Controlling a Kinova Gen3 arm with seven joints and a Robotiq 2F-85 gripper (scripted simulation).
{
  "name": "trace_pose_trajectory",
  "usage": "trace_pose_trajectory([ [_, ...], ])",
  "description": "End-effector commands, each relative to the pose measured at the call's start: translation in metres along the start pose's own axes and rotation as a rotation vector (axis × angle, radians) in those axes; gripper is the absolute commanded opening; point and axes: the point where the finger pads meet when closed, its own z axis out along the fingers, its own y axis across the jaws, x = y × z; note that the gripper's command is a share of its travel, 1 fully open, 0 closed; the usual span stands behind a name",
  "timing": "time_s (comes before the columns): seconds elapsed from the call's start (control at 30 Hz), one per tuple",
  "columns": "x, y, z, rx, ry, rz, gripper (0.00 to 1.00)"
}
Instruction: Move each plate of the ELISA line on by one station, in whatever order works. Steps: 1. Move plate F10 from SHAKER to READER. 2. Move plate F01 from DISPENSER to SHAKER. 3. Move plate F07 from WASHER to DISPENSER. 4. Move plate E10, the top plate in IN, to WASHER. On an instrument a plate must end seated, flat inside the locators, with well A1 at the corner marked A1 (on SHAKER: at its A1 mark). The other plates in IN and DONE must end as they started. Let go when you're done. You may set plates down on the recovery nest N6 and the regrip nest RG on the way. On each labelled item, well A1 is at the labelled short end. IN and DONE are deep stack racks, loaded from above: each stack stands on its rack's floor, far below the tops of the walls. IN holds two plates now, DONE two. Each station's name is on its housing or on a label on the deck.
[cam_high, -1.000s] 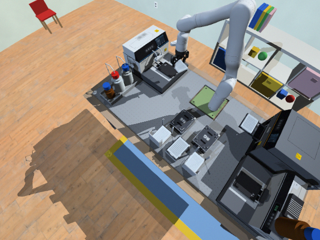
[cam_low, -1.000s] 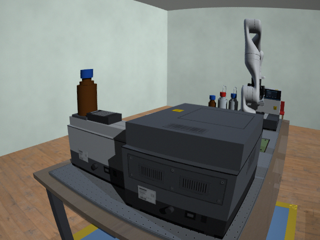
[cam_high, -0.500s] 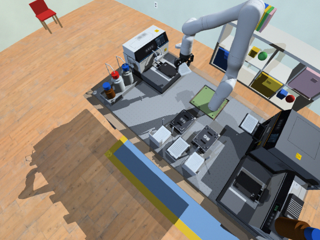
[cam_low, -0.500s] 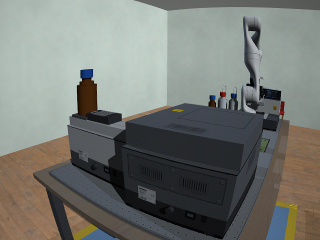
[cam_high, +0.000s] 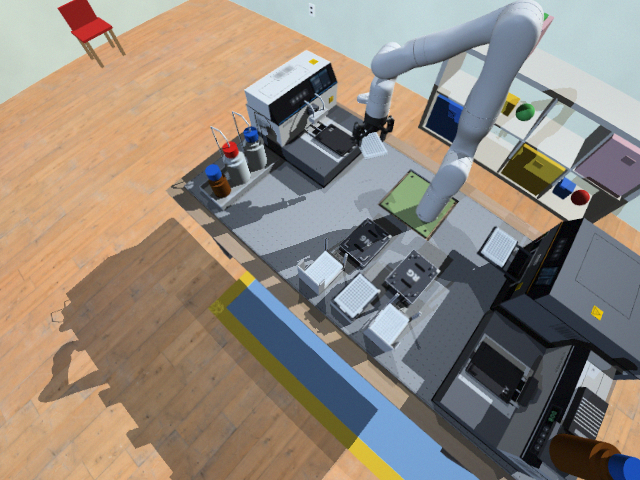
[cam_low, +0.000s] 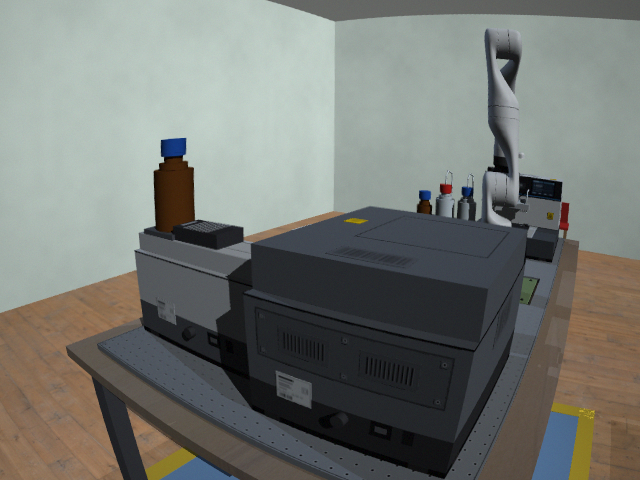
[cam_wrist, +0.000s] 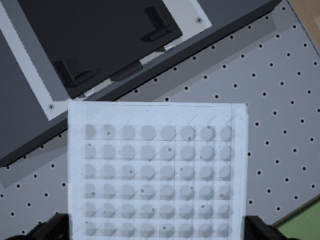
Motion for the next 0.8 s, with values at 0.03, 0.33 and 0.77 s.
trace_pose_trajectory([
  [0.03, -0.013, -0.009, 0.0, 0.0, 0.003, 0.055, 0.94],
  [0.33, -0.036, -0.023, 0.0, 0.0, 0.003, 0.115, 0.94],
  [0.77, -0.065, -0.045, 0.0, 0.0, 0.003, 0.244, 0.94],
])
